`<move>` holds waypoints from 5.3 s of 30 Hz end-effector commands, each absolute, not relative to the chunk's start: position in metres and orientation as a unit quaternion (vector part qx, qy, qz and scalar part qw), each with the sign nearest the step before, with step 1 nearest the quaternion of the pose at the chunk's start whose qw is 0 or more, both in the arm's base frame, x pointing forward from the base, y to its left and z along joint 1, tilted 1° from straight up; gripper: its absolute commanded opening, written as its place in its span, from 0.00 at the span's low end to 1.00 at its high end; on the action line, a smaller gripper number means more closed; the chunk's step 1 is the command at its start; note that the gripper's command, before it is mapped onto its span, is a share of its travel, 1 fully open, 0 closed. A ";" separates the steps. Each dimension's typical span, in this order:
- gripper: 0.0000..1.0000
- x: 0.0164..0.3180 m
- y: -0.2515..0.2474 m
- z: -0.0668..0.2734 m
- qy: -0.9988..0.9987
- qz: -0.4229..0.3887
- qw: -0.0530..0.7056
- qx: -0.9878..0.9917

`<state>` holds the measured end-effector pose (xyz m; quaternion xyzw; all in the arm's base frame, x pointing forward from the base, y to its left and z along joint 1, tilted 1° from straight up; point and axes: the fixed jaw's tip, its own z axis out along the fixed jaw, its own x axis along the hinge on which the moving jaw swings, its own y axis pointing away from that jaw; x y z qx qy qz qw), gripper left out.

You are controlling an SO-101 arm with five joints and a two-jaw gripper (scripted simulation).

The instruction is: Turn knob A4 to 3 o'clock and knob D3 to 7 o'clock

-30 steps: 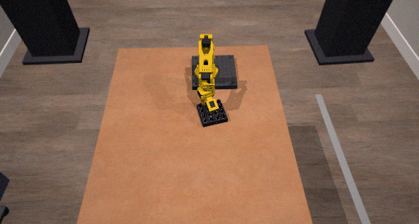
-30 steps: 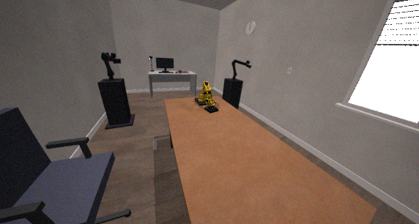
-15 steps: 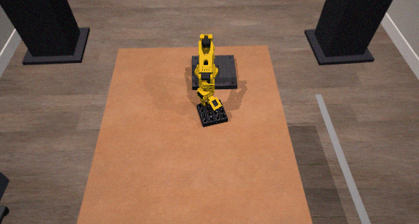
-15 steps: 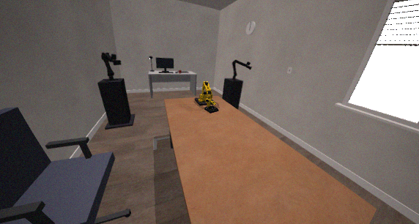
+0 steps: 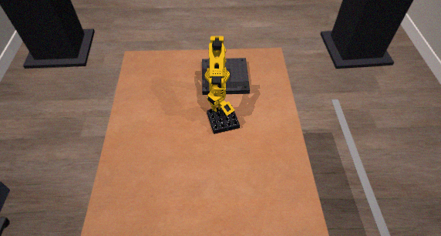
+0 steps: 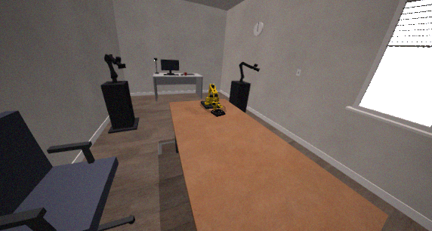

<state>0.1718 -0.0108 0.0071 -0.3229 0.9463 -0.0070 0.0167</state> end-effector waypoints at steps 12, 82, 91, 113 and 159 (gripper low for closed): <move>0.02 0.169 -0.010 0.005 0.941 -0.003 0.006 -0.337; 0.08 0.167 -0.008 0.042 0.941 -0.003 0.006 -0.337; 0.08 0.167 -0.008 0.043 0.941 -0.003 0.006 -0.337; 0.08 0.164 -0.008 0.046 0.941 -0.003 0.006 -0.337; 0.32 0.147 -0.122 0.078 0.967 -0.005 0.009 0.254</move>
